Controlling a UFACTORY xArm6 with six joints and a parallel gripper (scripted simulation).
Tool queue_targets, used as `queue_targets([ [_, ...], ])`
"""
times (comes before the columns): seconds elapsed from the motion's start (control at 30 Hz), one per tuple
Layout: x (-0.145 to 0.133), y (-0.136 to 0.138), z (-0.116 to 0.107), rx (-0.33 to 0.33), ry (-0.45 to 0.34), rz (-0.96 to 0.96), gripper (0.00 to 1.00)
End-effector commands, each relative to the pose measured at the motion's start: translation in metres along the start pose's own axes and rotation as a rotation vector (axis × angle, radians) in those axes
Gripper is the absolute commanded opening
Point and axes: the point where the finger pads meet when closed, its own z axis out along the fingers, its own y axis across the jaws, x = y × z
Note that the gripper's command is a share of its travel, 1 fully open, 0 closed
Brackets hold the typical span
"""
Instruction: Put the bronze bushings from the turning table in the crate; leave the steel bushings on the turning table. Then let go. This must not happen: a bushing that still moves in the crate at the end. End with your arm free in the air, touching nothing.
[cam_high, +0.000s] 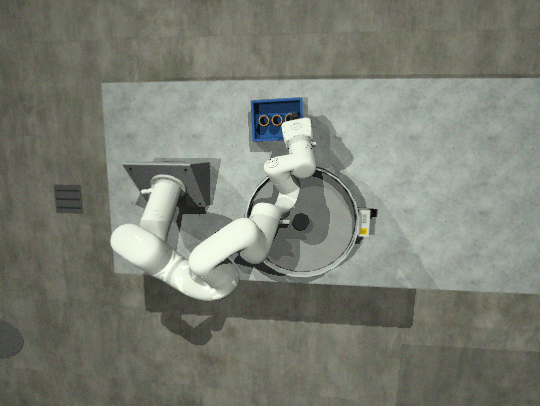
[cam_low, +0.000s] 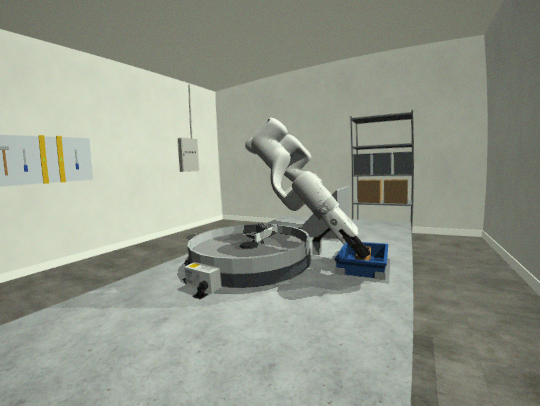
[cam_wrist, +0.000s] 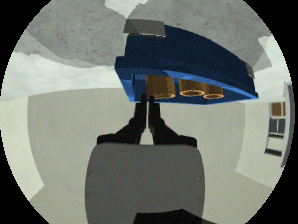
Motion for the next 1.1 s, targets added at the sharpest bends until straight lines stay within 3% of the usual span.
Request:
queue_targets([
  [0.0,-0.0009,-0.0015,-0.0013,0.004,-0.001,-0.001,0.00],
  [1.07,0.0027,-0.0016,0.0029,0.004,-0.001,-0.001,0.00],
])
